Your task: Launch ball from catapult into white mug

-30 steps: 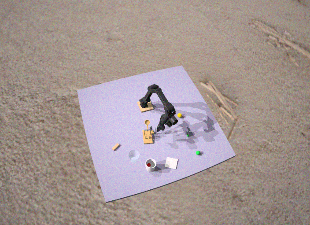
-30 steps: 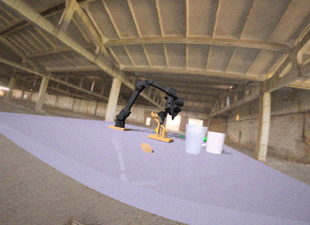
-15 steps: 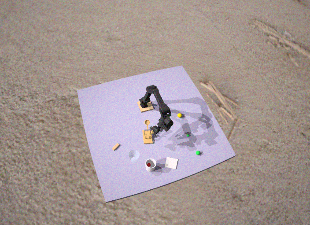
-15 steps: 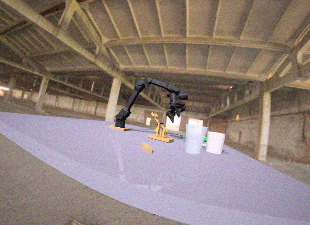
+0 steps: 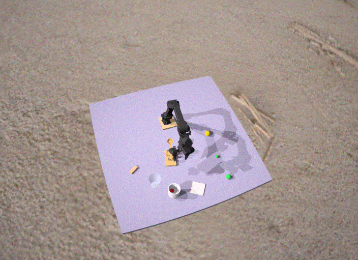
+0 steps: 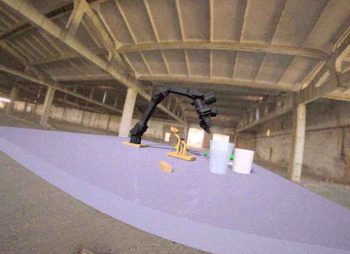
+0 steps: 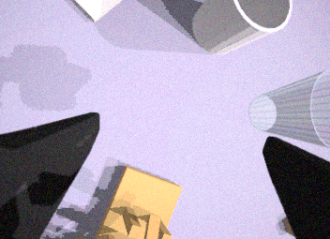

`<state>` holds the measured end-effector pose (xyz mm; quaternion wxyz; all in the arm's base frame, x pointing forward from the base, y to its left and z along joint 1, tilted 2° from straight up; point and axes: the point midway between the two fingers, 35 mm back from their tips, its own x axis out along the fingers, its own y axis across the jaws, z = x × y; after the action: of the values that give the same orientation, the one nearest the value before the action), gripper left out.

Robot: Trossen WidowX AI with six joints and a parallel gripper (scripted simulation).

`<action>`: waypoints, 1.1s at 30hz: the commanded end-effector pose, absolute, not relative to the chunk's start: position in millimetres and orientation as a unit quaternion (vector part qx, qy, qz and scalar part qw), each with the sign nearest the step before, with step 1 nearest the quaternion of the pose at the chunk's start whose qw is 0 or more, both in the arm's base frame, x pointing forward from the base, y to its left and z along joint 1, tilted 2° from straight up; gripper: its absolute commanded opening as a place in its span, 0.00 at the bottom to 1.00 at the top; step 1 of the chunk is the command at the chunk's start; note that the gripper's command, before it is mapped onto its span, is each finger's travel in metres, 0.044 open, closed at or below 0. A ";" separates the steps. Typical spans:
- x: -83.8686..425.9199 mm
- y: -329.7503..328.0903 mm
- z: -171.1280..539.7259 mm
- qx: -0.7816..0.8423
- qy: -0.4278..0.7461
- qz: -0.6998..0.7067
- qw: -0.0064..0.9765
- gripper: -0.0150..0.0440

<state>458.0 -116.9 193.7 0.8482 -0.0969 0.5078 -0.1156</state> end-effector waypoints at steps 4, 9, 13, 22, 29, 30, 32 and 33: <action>477.1 -147.0 218.8 -0.018 0.439 -0.157 0.885 1.00; 487.2 -171.0 238.0 0.036 0.385 -0.184 0.904 1.00; 493.2 -190.8 254.7 0.077 0.341 -0.201 0.915 1.00; 497.6 -213.4 274.5 0.120 0.290 -0.217 0.924 1.00; 497.6 -213.4 274.5 0.120 0.290 -0.217 0.924 1.00; 497.6 -213.4 274.5 0.120 0.290 -0.217 0.924 1.00; 497.6 -213.4 274.5 0.120 0.290 -0.217 0.924 1.00; 497.6 -213.4 274.5 0.120 0.290 -0.217 0.924 1.00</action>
<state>496.8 -213.6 272.9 0.9234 0.1175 0.2929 -0.2184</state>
